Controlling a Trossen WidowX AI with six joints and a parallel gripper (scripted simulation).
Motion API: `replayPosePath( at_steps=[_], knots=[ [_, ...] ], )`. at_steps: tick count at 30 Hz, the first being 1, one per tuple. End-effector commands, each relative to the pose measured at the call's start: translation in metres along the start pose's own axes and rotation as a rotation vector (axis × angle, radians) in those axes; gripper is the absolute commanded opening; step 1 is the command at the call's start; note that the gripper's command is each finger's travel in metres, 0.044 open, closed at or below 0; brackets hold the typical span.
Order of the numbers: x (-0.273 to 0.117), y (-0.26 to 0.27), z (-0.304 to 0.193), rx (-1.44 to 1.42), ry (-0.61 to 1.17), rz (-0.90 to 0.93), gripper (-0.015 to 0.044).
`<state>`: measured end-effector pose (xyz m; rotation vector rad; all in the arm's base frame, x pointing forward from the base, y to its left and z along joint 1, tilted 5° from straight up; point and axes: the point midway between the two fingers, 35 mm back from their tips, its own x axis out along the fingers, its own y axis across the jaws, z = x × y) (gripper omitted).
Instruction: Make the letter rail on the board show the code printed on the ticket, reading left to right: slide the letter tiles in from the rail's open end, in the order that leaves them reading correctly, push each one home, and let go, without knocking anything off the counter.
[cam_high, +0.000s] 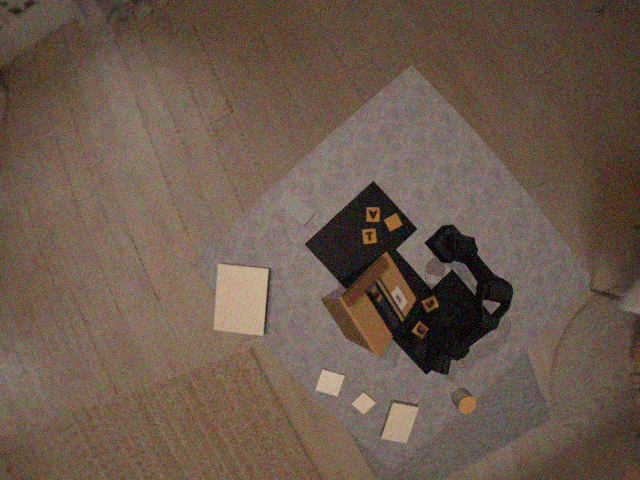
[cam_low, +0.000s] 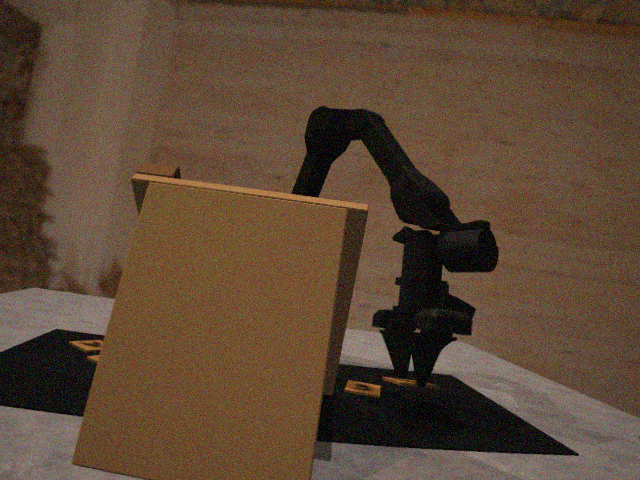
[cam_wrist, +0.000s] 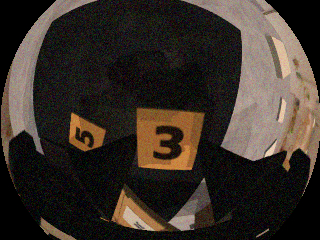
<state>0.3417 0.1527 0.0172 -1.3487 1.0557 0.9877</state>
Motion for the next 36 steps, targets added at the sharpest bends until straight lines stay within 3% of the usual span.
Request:
replayPosePath(
  at_steps=[1,36],
  knots=[
    [-0.005,-0.005,-0.002,0.115,0.011,-0.046,0.0000],
    [-0.055,-0.055,-0.019,1.170,-0.147,-0.440,0.0000]
  ],
)
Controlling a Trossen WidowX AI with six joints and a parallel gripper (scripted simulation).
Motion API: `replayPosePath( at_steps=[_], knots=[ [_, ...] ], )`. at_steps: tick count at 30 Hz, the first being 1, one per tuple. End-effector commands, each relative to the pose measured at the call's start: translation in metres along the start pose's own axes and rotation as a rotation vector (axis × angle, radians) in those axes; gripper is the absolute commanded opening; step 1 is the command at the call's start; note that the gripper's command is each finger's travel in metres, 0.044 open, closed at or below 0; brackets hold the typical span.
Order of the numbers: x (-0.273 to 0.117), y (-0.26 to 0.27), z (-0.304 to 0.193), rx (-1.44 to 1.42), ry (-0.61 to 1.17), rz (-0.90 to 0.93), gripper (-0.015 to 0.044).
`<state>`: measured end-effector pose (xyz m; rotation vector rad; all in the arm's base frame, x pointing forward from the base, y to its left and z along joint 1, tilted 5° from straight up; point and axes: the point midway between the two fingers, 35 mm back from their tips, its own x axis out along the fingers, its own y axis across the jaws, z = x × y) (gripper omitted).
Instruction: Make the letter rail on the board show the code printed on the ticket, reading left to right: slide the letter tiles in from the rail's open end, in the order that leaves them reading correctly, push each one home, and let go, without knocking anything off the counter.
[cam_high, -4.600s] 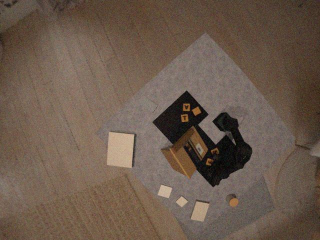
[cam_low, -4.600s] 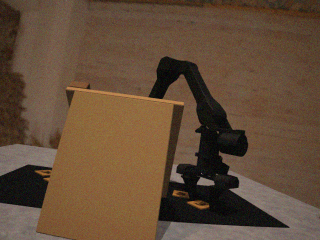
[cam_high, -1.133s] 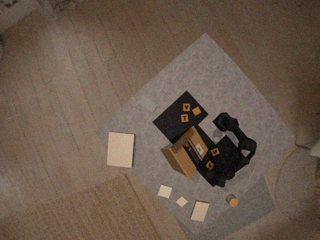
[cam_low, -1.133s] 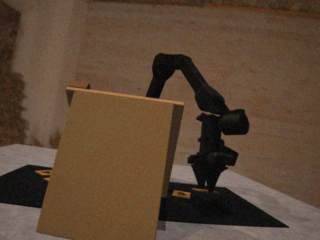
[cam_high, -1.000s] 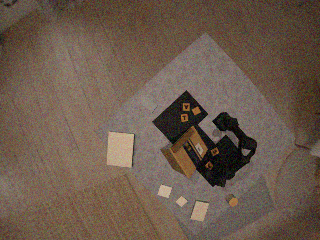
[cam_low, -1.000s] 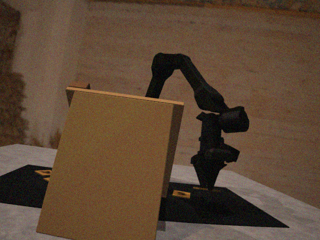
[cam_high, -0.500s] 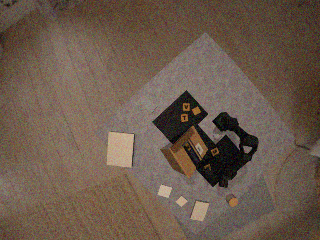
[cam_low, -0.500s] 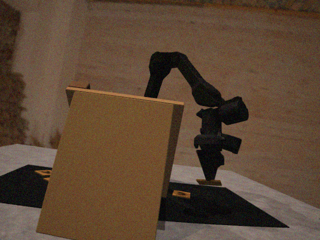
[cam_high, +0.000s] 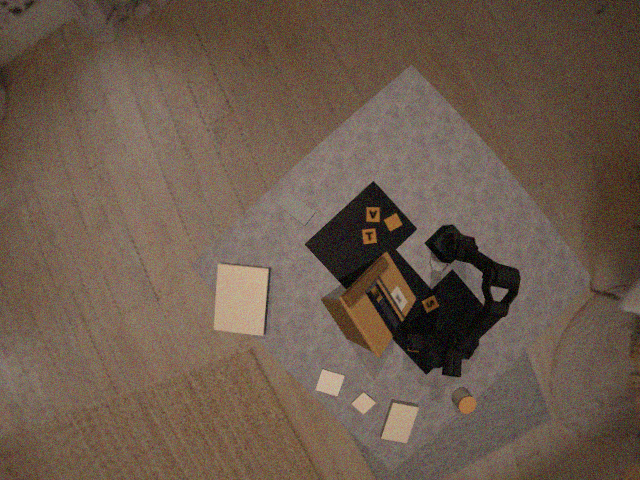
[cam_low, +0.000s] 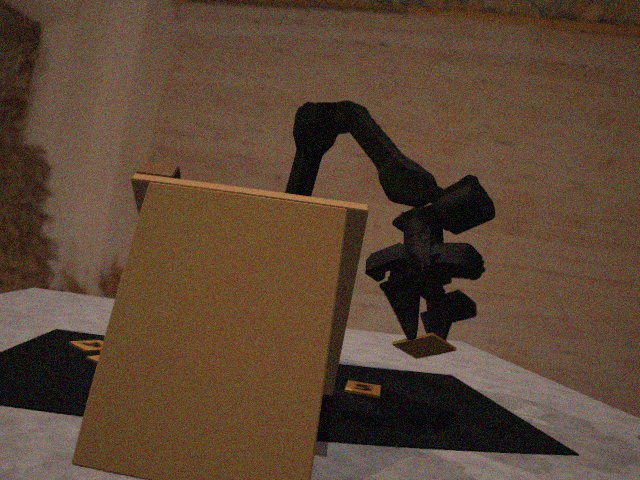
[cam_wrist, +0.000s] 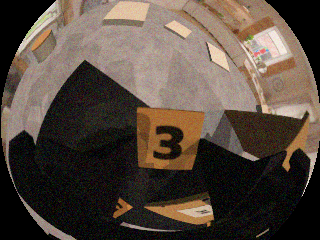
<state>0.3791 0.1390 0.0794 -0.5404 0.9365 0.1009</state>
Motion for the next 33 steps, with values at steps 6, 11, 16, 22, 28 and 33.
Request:
replayPosePath(
  at_steps=[6,11,16,22,28,33],
  knots=[
    [-0.011,-0.013,0.010,0.283,-0.076,-0.064,0.0000],
    [-0.017,-0.020,0.015,0.444,-0.125,-0.089,0.0000],
    [-0.024,-0.027,0.020,0.606,-0.177,-0.107,0.0000],
    [-0.030,-0.034,0.025,0.752,-0.227,-0.119,0.0000],
    [-0.030,-0.034,0.024,0.752,-0.227,-0.119,0.0000],
    [-0.030,-0.034,0.024,0.752,-0.227,-0.119,0.0000]
  ],
)
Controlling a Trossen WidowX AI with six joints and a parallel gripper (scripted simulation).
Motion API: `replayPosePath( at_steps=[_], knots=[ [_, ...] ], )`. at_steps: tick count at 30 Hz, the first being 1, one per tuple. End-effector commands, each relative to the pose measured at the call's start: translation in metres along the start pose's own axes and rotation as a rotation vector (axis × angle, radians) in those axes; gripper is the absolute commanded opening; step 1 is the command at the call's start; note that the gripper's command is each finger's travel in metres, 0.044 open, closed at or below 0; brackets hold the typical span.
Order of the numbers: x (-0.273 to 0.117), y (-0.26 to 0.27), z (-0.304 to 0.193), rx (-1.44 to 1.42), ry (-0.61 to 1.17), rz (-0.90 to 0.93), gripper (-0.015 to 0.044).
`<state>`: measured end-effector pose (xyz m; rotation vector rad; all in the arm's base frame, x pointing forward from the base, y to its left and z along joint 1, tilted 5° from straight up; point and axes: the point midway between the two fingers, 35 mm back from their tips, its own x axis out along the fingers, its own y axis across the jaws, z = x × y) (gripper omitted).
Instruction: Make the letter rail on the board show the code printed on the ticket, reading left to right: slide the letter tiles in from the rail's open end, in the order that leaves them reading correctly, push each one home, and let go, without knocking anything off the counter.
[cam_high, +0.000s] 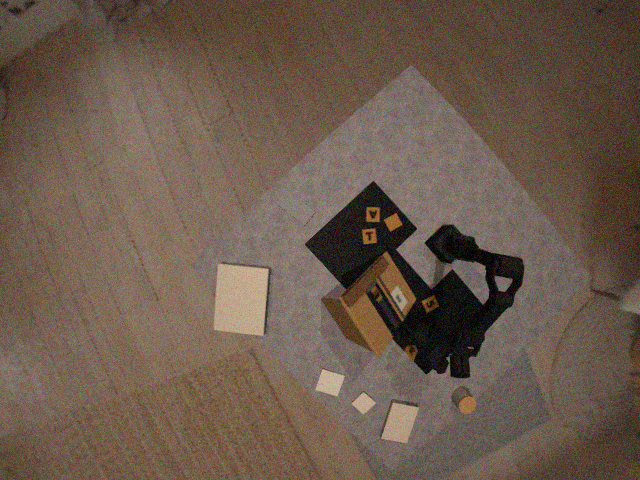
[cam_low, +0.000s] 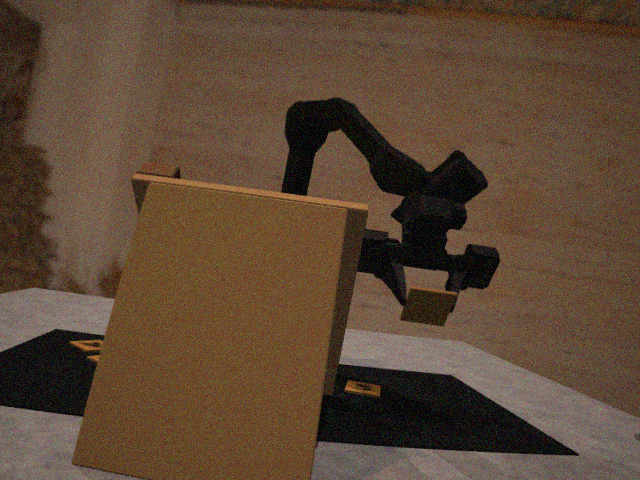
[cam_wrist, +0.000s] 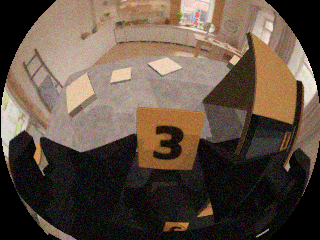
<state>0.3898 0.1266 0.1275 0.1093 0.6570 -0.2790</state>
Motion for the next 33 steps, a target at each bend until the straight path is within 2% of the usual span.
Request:
replayPosePath(
  at_steps=[1,33],
  knots=[
    [0.000,-0.002,0.000,0.007,-0.004,-0.005,0.0000],
    [0.000,-0.018,-0.001,0.006,-0.004,-0.006,0.0000]
  ],
)
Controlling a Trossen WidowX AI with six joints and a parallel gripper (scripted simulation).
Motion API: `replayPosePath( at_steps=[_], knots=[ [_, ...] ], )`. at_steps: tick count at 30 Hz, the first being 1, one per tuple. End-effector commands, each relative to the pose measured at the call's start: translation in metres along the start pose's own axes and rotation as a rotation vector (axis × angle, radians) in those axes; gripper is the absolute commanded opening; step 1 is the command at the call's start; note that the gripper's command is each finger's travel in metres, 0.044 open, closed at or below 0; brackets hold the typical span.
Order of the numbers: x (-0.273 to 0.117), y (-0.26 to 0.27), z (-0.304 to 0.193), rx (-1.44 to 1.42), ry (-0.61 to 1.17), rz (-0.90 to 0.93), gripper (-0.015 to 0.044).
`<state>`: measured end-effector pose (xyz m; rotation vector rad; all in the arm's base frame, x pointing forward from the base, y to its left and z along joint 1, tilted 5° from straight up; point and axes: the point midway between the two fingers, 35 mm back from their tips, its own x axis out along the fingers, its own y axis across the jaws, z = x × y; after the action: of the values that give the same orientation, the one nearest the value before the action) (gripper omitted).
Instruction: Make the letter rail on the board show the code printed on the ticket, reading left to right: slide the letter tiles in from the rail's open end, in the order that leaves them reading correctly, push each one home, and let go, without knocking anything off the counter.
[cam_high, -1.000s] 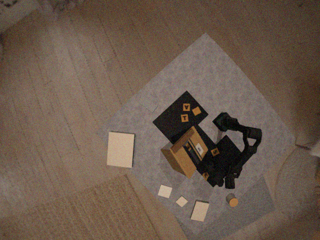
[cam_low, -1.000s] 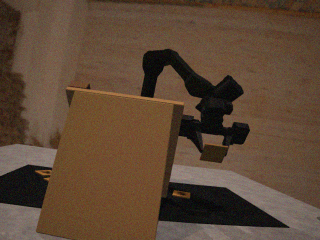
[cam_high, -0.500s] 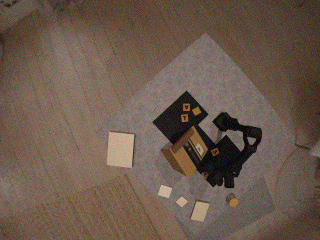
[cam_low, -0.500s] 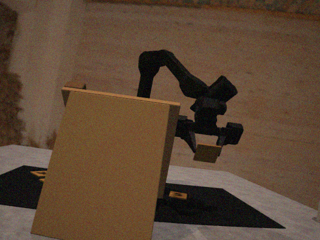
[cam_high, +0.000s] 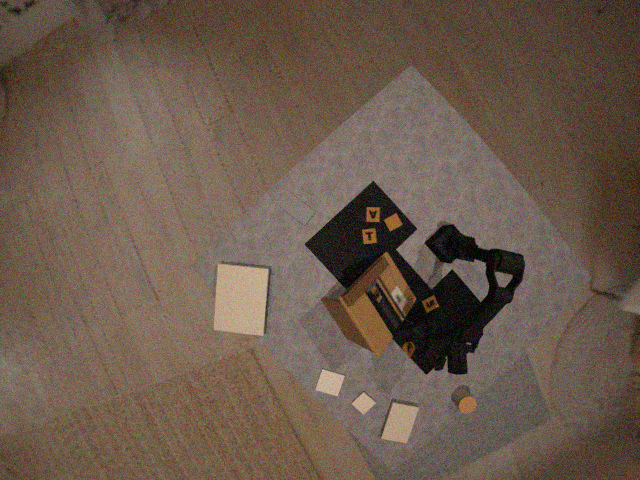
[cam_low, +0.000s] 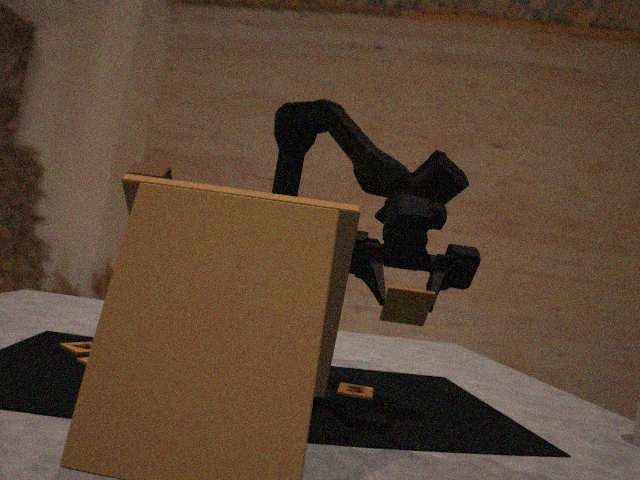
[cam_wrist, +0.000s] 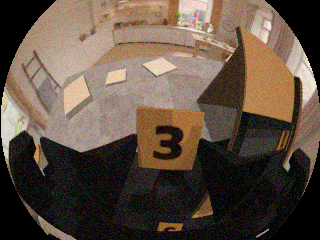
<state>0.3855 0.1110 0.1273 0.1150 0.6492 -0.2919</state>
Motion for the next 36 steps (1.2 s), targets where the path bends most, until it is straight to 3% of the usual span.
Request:
replayPosePath(
  at_steps=[1,36],
  knots=[
    [0.000,-0.002,-0.001,-0.004,0.003,0.004,0.0000],
    [0.000,-0.020,-0.001,-0.005,0.002,0.003,0.0000]
  ],
)
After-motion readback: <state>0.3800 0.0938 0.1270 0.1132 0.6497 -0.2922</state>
